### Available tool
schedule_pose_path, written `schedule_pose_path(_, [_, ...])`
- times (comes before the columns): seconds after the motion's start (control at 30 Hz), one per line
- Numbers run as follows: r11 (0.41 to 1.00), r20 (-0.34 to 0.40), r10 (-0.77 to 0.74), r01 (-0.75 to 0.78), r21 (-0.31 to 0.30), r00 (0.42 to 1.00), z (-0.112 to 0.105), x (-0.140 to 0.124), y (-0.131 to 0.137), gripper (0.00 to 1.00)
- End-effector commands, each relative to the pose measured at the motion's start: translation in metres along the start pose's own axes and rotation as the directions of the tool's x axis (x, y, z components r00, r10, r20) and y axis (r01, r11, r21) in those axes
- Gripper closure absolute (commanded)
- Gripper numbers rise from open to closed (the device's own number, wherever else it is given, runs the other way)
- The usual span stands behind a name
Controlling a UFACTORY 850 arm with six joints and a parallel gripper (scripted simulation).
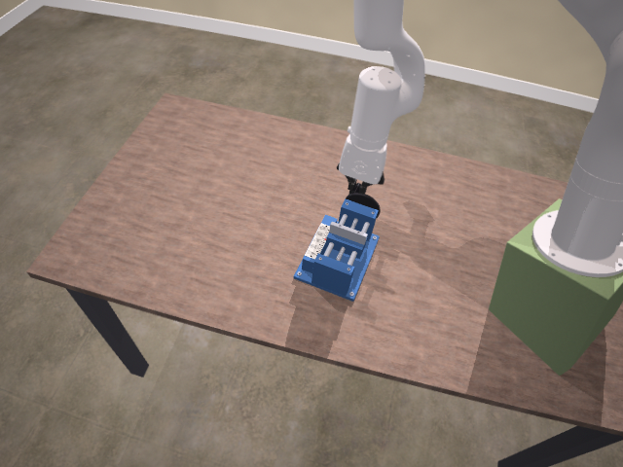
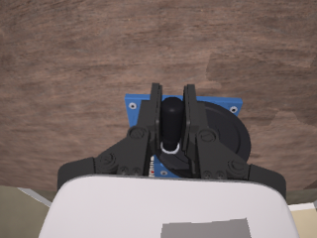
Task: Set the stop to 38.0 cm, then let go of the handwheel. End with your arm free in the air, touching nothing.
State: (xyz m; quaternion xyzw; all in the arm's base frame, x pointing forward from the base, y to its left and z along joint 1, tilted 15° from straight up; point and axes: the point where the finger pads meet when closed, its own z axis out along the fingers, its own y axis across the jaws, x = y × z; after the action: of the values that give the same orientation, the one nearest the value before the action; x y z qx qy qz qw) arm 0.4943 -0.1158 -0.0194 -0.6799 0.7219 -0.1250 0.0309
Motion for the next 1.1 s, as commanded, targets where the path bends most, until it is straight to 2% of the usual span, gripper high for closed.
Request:
schedule_pose_path(0.0, [1.000, 0.000, 0.000, 0.000, 0.000, 1.000, -0.003, 0.000, 0.001, 0.94])
schedule_pose_path(1.07, [1.000, 0.000, 0.000, 0.000, 0.000, 1.000, -0.014, 0.000, 0.015, 0.94])
